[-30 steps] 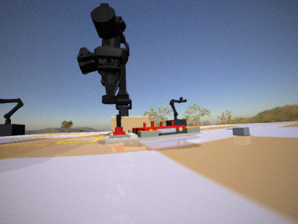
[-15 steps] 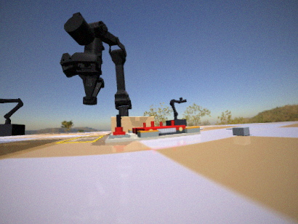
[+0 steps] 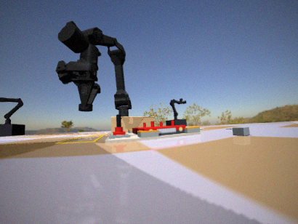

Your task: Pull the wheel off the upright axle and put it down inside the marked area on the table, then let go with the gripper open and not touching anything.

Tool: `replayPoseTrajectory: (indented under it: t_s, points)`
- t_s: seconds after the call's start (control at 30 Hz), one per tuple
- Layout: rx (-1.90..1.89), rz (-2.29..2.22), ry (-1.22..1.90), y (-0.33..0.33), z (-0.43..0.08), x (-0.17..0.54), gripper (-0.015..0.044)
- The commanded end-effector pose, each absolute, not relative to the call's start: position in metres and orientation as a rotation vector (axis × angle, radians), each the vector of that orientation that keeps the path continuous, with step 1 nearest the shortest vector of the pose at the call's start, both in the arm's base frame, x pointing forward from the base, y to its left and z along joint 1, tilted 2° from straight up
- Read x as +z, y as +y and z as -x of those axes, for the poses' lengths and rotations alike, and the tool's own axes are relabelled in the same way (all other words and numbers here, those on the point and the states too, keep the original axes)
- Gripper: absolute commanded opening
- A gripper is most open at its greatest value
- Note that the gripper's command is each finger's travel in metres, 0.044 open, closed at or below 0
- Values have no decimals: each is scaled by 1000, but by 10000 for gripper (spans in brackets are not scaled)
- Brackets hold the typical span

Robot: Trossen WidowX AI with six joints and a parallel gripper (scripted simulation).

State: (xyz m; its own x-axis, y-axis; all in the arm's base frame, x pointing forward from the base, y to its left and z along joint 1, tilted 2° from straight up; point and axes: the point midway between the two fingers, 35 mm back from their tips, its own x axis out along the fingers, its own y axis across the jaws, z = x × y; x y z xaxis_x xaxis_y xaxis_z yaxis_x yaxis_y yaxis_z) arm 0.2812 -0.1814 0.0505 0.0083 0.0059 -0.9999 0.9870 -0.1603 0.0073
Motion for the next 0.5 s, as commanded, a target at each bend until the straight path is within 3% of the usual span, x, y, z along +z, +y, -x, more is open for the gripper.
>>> replayPoseTrajectory:
  t_s: [0.0,0.47]
  points:
    - [-1318,-1331,1133,-182,-281,38,0]
    - [-1318,-1331,1133,-180,-279,-35,0]
